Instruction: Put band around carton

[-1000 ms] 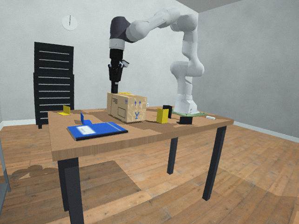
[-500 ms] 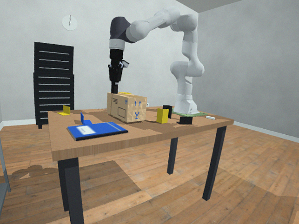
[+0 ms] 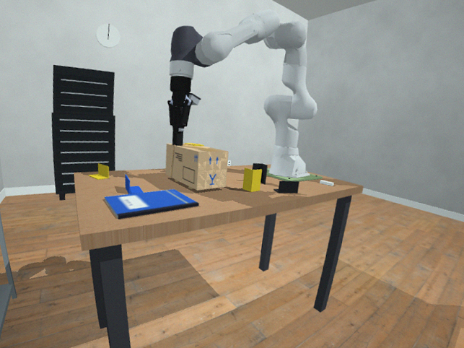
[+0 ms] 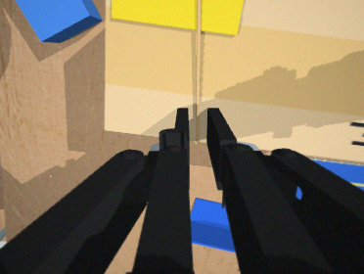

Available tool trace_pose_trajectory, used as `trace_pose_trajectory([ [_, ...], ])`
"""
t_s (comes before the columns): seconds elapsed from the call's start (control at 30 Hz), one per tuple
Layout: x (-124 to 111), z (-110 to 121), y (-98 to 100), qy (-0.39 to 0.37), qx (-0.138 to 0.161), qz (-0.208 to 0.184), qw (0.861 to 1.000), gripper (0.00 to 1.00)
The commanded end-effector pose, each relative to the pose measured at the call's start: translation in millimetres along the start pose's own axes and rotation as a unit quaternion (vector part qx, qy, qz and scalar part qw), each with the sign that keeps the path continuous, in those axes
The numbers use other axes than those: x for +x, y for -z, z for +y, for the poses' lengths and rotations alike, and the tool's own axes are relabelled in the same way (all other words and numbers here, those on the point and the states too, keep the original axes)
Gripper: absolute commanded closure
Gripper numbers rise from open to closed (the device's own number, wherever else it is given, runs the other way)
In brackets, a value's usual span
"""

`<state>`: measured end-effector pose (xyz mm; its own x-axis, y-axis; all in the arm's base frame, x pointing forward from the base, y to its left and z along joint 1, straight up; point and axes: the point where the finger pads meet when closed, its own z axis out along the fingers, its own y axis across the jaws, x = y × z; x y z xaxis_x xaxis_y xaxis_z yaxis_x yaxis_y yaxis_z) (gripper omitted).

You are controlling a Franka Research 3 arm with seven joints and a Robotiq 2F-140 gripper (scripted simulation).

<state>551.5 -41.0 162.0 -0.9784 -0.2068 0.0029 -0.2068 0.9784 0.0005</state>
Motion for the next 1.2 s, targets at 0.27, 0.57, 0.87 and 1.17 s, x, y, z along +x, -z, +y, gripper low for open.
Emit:
trace_pose_trajectory([
  [0.27, -0.9, -0.1, -0.7, 0.001, 0.000, -0.001, 1.000, 0.82],
  [0.57, -0.9, -0.1, -0.7, 0.001, 0.000, -0.001, 1.000, 0.82],
  [0.87, -0.9, -0.1, -0.7, 0.001, 0.000, -0.001, 1.000, 0.90],
  [1.17, -0.9, -0.1, -0.7, 0.001, 0.000, -0.001, 1.000, 0.90],
])
